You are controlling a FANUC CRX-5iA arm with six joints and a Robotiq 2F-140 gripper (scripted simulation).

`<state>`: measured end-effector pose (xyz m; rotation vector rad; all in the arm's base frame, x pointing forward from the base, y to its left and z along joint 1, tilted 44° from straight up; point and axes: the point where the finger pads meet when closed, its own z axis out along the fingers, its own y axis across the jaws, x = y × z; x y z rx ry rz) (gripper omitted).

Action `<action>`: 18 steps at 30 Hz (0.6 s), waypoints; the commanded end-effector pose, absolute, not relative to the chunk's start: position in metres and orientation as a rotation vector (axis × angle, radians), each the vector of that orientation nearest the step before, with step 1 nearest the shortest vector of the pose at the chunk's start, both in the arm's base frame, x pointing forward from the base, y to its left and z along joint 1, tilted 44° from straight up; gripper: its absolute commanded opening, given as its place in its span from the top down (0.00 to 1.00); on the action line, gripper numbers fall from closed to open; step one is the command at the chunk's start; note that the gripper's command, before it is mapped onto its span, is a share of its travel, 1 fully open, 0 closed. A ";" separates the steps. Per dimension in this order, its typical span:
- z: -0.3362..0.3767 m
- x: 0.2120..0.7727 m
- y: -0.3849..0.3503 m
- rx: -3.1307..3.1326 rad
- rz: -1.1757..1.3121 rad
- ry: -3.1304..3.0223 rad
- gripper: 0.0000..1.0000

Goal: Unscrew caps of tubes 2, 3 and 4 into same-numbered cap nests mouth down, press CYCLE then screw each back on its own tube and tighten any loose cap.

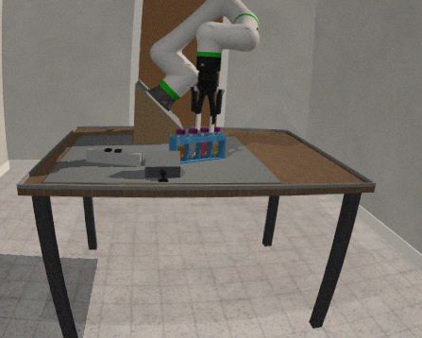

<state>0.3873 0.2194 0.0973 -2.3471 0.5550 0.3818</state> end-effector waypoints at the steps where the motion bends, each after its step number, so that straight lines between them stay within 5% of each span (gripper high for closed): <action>1: 0.097 0.387 0.219 -2.347 0.381 0.555 0.65; 18: 0.097 0.387 0.219 -2.058 0.708 1.430 0.65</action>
